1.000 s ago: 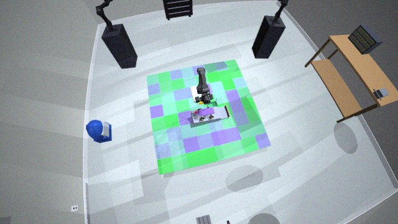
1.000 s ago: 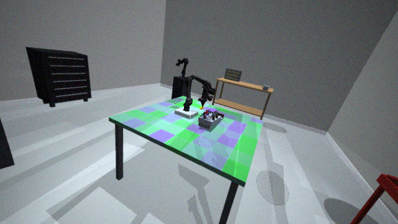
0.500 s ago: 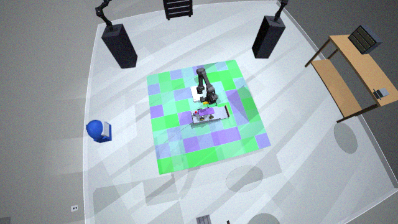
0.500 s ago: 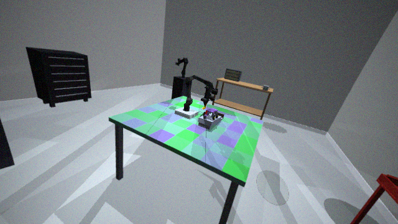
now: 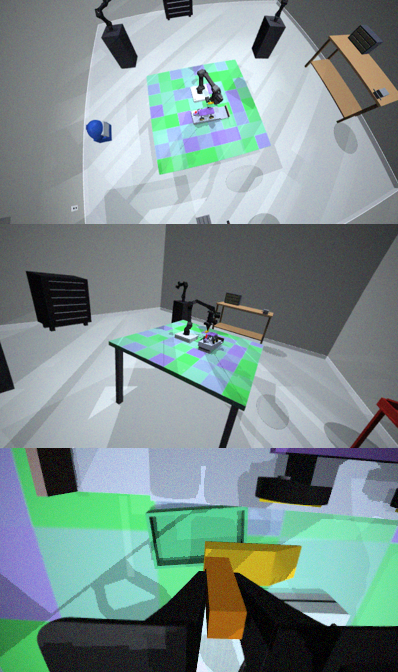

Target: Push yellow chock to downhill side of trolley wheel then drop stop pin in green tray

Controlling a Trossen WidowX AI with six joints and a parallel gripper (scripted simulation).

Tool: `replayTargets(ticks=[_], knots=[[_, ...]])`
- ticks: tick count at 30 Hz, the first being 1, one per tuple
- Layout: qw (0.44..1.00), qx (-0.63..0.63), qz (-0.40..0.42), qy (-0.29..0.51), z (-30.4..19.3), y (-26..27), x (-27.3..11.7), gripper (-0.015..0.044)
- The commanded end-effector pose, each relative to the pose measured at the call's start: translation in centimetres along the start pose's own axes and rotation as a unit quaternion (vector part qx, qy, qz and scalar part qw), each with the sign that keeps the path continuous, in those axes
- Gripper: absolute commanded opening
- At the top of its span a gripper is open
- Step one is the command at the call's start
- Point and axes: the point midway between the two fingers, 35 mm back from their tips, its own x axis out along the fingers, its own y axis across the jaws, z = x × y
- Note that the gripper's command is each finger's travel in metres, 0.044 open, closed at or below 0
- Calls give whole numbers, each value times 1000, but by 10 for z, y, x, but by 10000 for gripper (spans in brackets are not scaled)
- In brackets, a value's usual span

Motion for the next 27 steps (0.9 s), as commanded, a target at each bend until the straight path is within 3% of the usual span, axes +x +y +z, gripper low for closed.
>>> replayTargets(ticks=[1, 9, 16, 27], knots=[[1000, 1, 5, -4, 5, 17, -1, 0], [1000, 1, 6, -5, 13, 47, -2, 0], [999, 2, -48, -4, 14, 53, -2, 0], [999, 2, -50, -6, 34, 56, 3, 0]])
